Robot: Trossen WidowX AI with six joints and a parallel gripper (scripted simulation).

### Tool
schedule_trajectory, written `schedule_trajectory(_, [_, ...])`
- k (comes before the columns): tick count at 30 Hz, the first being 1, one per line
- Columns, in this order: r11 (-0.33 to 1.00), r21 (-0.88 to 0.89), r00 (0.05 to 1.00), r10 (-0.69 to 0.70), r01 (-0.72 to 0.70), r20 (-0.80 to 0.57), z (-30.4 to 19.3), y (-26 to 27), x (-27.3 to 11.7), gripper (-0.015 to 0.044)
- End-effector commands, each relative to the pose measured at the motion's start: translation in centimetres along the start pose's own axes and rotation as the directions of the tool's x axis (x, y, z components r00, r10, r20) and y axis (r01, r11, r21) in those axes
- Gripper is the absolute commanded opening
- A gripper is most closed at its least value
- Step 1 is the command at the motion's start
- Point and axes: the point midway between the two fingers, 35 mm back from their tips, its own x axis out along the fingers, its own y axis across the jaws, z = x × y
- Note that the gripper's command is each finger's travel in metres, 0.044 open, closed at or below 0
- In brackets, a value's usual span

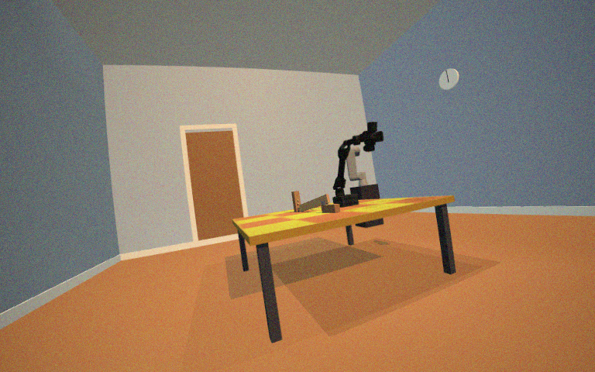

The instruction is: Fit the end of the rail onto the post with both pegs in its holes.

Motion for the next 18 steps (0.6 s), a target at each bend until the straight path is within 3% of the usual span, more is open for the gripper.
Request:
schedule_trajectory(1, [1.000, 0.001, 1.000, 0.001, -0.001, 0.001, 0.0, 0.1, 0.1, 0.0426])
schedule_trajectory(7, [0.997, 0.039, 0.996, 0.065, -0.068, 0.066, 2.0, 4.4, 5.0, 0.0440])
schedule_trajectory(18, [0.940, 0.135, 0.914, 0.260, -0.313, 0.310, 9.2, 20.5, 14.6, 0.0440])
